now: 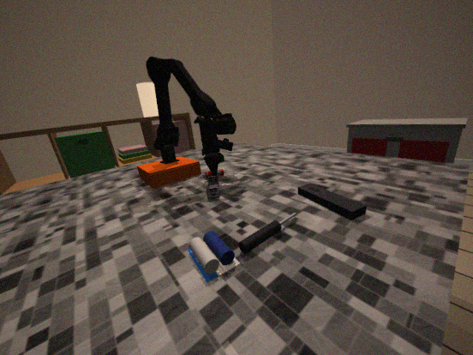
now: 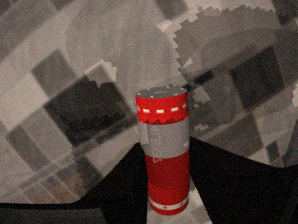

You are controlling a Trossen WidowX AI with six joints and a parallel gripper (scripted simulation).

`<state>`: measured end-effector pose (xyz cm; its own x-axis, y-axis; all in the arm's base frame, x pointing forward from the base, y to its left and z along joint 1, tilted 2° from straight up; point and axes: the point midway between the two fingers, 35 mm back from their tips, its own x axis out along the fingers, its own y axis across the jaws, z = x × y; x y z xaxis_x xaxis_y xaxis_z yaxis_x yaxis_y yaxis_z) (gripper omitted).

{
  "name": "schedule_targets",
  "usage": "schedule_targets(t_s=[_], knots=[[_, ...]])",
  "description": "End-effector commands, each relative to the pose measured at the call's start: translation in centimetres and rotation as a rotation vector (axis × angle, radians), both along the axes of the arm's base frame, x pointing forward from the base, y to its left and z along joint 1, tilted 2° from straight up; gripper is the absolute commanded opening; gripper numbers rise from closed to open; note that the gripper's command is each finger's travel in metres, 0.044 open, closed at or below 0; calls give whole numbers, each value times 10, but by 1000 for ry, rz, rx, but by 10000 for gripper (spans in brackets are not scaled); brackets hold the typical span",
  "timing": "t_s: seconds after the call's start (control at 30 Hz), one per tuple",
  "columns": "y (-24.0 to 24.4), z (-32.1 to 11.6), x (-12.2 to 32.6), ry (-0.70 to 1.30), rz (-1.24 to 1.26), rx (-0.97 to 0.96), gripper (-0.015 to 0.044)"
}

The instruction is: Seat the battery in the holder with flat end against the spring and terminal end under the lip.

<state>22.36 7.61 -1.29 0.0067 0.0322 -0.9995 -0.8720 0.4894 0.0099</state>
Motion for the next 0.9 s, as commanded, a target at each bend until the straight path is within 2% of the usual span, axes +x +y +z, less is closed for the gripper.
schedule_targets(t_s=[0.0, 0.1, 0.3, 0.47, 0.87], knots=[[0, -1, 0, 1, -1, 1, 85], [0, 4, 0, 1, -1, 1, 85], [-1, 48, 0, 1, -1, 1, 85], [-3, 51, 3, 2, -41, 0, 85], [-34, 65, 57, 21, -778, 2, 85]])
